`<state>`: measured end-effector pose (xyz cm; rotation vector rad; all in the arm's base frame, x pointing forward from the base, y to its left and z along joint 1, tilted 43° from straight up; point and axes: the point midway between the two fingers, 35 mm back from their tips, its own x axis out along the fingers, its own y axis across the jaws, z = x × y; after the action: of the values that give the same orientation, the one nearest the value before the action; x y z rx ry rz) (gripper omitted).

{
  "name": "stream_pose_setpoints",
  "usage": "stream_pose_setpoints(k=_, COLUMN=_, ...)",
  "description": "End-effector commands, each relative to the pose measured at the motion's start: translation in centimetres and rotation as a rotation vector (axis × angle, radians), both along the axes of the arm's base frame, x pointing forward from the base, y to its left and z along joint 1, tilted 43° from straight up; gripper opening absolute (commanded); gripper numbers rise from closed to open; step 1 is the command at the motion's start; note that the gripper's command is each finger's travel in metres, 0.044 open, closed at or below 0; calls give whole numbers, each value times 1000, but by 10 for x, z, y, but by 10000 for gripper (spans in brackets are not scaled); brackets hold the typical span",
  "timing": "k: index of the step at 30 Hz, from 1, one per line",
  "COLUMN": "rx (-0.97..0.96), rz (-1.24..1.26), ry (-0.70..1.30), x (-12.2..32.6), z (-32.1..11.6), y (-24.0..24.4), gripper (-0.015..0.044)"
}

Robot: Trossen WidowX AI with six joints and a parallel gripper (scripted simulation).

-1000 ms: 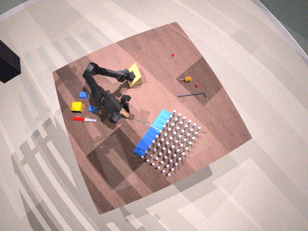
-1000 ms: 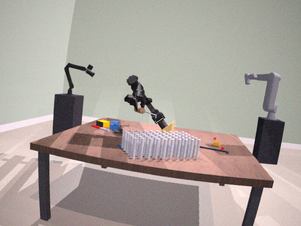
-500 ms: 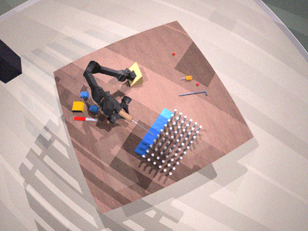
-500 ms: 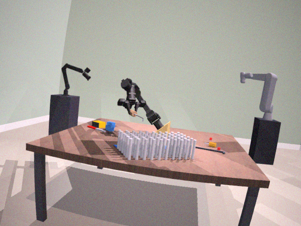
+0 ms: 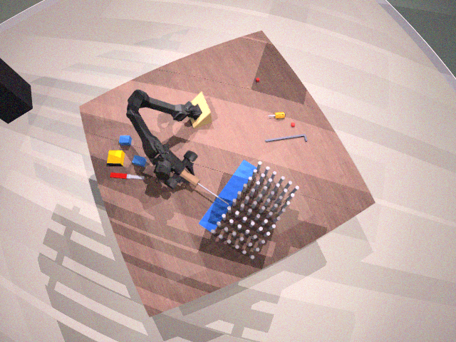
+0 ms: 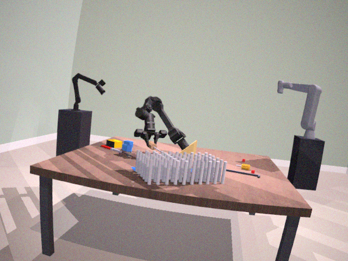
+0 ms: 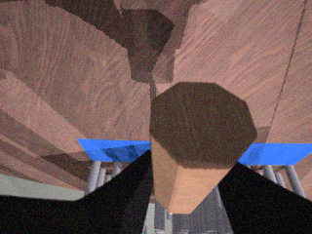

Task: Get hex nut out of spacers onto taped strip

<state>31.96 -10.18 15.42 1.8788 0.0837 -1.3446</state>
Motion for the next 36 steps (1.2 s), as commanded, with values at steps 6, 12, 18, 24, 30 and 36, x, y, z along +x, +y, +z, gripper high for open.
stream_pose_setpoints(k=6, rx=-7, rz=13, ry=-4, x=-11, z=-34, y=-30, gripper=0)
stream_pose_setpoints(k=12, rx=-10, rz=14, ry=-7, x=-14, z=-41, y=-36, gripper=0)
stream_pose_setpoints(k=18, rx=-10, rz=14, ry=-7, x=-11, z=-42, y=-35, gripper=0)
stream_pose_setpoints(k=24, rx=-10, rz=14, ry=-7, x=-8, z=-44, y=-34, gripper=0)
stream_pose_setpoints(k=30, rx=-10, rz=14, ry=-7, x=-4, z=-45, y=-33, gripper=0)
stream_pose_setpoints(k=36, rx=-10, rz=13, ry=-8, x=-1, z=-47, y=-32, gripper=0)
